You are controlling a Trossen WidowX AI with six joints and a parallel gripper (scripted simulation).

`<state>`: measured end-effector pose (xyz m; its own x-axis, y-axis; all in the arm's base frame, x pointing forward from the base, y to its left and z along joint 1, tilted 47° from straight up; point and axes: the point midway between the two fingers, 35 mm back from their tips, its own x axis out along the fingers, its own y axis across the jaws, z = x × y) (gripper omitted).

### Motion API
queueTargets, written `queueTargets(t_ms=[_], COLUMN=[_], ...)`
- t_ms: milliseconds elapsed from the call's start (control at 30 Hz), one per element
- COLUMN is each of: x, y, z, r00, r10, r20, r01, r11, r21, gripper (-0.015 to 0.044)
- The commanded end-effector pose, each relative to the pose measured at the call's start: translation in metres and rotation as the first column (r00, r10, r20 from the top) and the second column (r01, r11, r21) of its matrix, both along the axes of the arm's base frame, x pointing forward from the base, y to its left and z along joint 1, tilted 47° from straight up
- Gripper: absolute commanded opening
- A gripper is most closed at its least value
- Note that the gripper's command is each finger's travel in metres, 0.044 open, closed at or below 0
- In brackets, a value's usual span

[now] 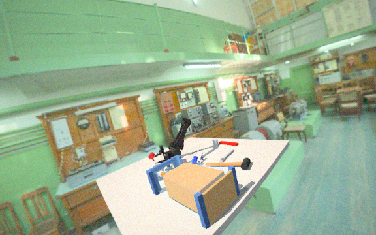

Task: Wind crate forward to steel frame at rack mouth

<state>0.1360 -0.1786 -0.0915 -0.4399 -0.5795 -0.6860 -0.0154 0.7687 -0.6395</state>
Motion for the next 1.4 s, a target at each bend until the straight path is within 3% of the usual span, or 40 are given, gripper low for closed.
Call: queueTargets(t_ms=[0,233,467,767,1100,1367], x=[0.001,0.015,0.047,0.048,0.053,0.052], y=[0.001,0.014,0.07,0.072,-0.002,-0.004], z=[-0.001,0.011,0.067,0.069,0.134,0.136], r00=[1.0,1.0,1.0,1.0,1.0,1.0], r10=[0.0,0.005,0.003,0.002,0.008,0.008], r20=[0.0,0.005,-0.002,-0.003,-0.007,-0.008], r01=[0.0,-0.005,-0.003,-0.002,-0.008,-0.008], r11=[1.0,1.0,1.0,1.0,1.0,1.0], r21=[0.0,0.009,0.006,0.005,0.001,0.0], gripper=[0.024,0.024,0.024,0.024,0.024,0.024])
